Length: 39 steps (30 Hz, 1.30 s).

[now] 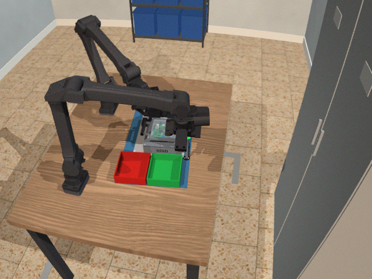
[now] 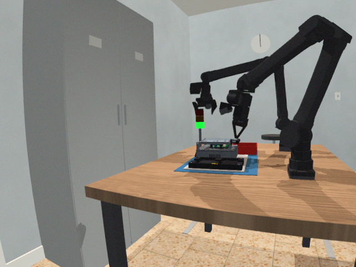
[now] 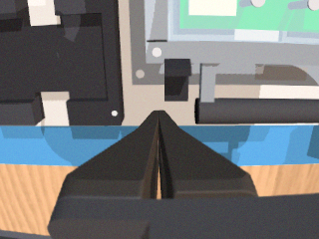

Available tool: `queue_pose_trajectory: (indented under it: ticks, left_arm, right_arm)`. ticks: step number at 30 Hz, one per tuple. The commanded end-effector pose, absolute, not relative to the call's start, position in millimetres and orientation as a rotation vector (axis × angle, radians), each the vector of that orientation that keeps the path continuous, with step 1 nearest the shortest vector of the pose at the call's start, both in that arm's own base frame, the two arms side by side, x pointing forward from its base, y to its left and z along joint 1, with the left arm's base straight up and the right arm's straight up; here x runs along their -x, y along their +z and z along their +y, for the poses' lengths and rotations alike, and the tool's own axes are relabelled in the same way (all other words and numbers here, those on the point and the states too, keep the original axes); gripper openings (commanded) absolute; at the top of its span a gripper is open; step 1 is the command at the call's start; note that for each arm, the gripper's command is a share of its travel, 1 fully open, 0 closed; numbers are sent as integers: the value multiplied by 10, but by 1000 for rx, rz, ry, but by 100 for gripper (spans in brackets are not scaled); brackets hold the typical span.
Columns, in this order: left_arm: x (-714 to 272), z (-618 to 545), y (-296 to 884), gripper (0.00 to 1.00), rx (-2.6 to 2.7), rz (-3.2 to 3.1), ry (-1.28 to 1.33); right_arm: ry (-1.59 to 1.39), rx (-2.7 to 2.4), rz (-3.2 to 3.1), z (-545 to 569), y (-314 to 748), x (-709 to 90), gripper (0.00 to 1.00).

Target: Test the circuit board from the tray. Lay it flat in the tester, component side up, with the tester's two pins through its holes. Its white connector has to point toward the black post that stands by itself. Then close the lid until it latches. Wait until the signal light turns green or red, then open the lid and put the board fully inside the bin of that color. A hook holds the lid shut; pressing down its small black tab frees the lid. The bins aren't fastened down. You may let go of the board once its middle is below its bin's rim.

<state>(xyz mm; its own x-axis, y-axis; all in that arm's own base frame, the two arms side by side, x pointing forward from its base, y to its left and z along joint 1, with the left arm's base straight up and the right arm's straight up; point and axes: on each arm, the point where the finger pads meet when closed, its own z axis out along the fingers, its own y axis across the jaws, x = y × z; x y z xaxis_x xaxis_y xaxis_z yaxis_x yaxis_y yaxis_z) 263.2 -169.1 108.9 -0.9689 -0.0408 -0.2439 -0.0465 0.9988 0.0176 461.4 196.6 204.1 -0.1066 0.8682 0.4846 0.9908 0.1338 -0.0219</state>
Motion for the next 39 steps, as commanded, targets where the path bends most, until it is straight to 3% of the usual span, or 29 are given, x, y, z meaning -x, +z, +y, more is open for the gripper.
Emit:
queue_pose_trajectory:
  ticks: [1, 39]
  left_arm:
    - [-2682, -1740, 1251, 0, 78, 2871, -2]
    - [-2681, -1717, 1170, 0, 103, 2874, 0]
  right_arm:
    - [-480, 1788, -2055, 1979, 2179, -4696, 100]
    - [-480, 1788, -2055, 1979, 2179, -4696, 100]
